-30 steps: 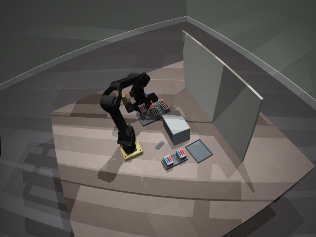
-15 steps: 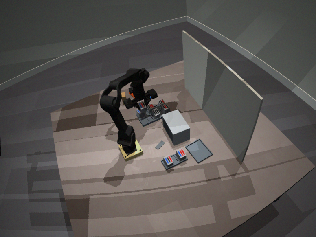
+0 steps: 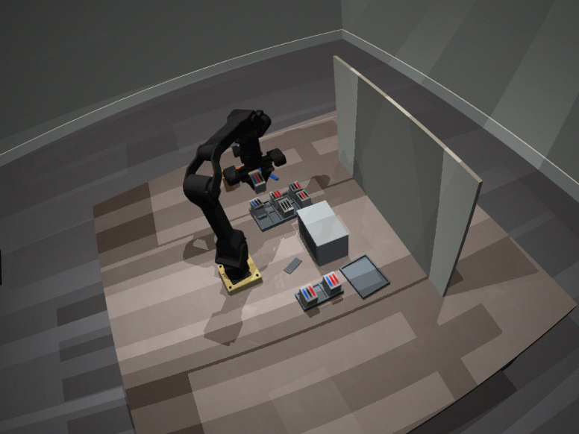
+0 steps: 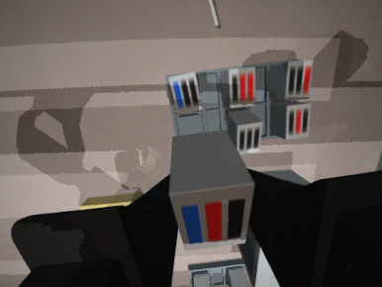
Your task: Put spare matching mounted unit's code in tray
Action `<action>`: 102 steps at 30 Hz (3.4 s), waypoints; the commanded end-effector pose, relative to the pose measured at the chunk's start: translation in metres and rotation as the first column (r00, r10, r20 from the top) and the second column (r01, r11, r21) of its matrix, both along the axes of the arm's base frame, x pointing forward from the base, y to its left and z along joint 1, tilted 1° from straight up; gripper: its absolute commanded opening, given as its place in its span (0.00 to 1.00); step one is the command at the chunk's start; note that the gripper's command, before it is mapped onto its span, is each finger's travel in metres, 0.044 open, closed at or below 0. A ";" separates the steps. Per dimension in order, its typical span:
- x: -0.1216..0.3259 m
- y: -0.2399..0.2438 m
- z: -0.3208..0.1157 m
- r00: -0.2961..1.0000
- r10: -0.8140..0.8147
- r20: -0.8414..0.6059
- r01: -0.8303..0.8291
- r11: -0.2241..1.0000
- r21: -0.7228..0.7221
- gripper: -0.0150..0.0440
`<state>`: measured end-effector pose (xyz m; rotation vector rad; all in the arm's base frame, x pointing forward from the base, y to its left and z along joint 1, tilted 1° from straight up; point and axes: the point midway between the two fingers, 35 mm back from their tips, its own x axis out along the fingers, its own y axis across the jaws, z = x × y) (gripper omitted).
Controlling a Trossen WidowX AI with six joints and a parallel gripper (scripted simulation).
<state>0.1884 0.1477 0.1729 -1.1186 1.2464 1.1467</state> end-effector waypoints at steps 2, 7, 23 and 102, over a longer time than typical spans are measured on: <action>0.007 -0.007 0.004 0.998 -0.063 0.003 0.063 0.998 -0.001 0.25; 0.022 -0.020 0.005 0.992 -0.127 0.009 0.127 0.992 -0.005 0.25; 0.079 -0.073 0.009 0.985 -0.168 0.038 0.168 0.986 -0.006 0.25; 0.126 -0.373 -0.010 1.000 -0.002 0.006 0.002 1.000 -0.028 0.25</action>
